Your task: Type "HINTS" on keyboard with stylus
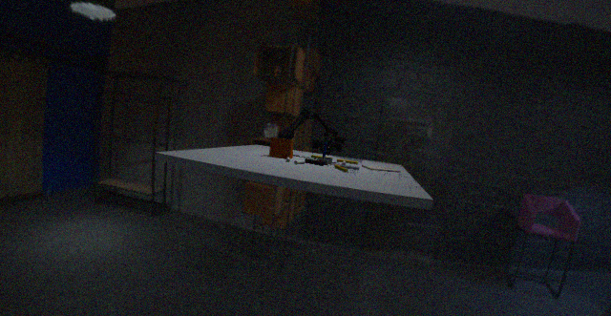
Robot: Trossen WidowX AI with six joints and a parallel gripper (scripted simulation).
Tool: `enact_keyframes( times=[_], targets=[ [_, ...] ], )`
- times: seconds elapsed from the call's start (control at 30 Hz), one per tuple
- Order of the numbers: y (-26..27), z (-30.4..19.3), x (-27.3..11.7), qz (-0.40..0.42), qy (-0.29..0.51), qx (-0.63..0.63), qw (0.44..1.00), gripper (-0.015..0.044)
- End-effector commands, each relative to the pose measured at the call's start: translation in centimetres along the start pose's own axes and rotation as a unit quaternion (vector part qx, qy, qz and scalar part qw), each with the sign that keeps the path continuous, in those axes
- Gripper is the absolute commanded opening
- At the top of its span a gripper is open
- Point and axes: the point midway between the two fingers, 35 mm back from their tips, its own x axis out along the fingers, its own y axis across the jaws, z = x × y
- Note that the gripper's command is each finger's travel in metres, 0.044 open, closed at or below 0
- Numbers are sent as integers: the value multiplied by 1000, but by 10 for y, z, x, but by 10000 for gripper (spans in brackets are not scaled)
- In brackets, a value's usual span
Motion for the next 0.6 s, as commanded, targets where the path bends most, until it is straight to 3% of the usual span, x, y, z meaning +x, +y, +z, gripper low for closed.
enact_keyframes(
  times=[0.0,0.57],
  targets=[
    [2,3,2,2,-1,2,1000,81],
    [1,-17,-9,2,-1,2,1000,81]
  ],
)
